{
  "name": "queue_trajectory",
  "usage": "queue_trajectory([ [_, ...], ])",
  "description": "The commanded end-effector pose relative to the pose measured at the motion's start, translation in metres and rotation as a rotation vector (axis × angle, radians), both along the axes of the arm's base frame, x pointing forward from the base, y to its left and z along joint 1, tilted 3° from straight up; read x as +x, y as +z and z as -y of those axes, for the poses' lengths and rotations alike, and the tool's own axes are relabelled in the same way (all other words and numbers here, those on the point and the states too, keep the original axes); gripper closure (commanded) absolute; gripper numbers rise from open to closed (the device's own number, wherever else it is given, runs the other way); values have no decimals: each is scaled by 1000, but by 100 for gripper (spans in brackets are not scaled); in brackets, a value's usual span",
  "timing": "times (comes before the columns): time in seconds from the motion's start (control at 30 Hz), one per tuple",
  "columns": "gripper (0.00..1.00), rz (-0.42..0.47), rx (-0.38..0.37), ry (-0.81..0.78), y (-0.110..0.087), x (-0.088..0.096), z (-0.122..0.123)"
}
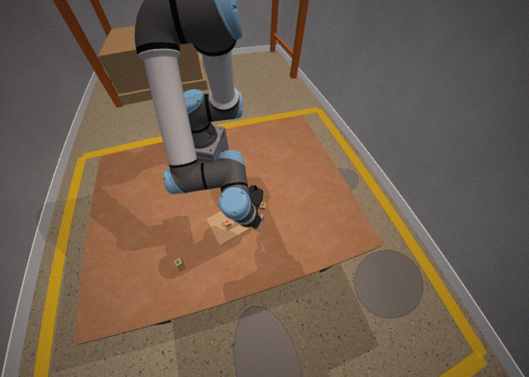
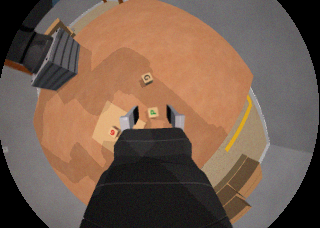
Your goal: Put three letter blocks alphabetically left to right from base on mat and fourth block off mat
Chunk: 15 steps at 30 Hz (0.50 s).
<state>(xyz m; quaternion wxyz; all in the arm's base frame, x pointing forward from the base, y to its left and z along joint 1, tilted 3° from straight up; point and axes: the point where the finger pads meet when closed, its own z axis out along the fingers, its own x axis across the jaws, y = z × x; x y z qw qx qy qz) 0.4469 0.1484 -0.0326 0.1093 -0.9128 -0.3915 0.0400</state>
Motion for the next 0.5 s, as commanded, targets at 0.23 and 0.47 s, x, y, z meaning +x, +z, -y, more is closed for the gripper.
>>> queue_trajectory([
  [0.23,0,3,-2,0,3,-14,56],
  [0.47,0,1,0,0,5,-41,116],
])
